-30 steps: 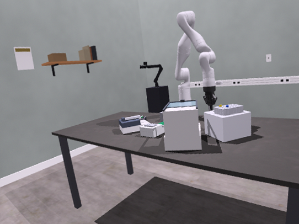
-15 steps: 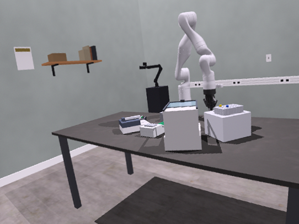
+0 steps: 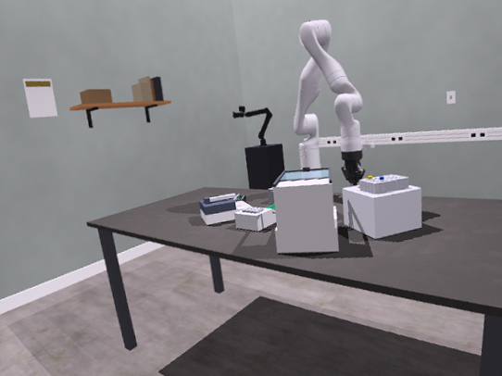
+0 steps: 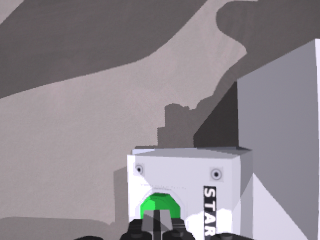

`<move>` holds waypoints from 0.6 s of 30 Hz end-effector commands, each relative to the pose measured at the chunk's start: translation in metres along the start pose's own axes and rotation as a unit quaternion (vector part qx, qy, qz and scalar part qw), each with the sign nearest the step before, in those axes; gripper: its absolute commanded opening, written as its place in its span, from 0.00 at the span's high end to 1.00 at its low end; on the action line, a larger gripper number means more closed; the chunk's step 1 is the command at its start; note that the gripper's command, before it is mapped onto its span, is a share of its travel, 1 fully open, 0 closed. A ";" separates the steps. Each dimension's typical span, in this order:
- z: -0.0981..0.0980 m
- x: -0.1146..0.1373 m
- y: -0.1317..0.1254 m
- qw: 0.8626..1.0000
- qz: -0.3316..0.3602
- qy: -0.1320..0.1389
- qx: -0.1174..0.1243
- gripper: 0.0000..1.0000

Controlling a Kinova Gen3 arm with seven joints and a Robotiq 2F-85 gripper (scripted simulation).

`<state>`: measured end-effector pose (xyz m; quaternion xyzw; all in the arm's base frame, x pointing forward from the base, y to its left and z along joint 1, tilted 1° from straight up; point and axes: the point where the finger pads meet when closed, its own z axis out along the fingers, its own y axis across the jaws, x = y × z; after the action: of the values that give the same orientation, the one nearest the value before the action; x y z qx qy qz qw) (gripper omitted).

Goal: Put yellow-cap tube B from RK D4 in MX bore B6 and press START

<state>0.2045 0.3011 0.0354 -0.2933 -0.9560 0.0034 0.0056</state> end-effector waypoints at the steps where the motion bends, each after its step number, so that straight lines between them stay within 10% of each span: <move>1: 0.001 0.000 0.000 1.000 0.000 0.000 -0.001 0.90; 18: 0.011 0.000 0.000 1.000 0.000 0.000 -0.001 0.90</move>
<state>0.2043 0.3011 0.0248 -0.2933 -0.9560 0.0034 0.0056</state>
